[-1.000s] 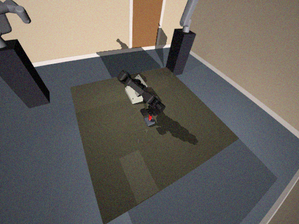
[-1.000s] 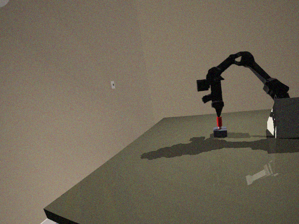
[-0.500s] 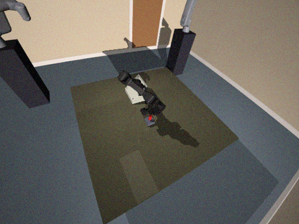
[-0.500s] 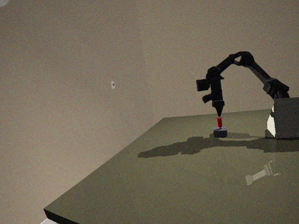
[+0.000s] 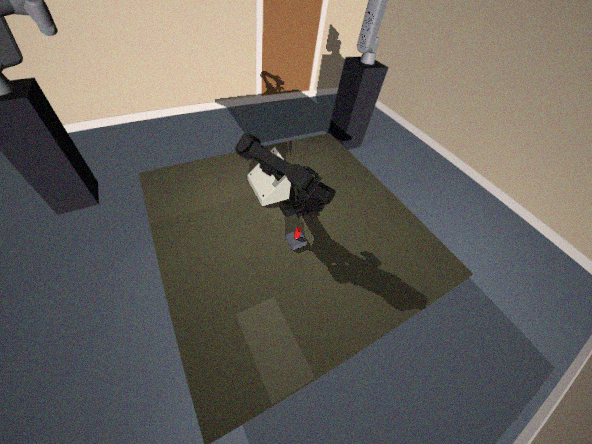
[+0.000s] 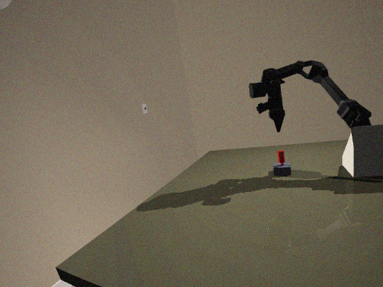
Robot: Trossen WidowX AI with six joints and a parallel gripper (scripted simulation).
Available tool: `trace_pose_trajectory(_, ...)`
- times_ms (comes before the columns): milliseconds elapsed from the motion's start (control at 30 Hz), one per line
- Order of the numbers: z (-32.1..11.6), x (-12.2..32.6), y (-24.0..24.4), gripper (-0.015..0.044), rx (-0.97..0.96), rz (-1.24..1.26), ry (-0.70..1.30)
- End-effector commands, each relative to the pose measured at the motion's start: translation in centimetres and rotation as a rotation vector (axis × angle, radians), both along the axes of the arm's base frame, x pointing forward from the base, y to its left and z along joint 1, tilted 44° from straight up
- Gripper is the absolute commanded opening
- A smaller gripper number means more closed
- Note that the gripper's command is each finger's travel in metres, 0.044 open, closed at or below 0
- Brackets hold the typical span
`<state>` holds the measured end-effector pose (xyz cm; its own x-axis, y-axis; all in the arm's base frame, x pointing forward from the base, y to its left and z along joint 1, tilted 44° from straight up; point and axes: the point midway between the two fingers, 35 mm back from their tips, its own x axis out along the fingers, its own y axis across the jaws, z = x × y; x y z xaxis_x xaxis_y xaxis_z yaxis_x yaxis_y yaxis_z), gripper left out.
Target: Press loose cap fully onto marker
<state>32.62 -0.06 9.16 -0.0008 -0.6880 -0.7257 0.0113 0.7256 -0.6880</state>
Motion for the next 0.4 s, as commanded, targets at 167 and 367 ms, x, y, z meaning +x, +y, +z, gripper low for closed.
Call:
trace_pose_trajectory(167,0.22,0.11,0.21,0.0315,0.004,-0.002,-0.007)
trace_pose_trajectory(367,0.22,0.11,0.21,0.0440,0.004,-0.002,-0.007)
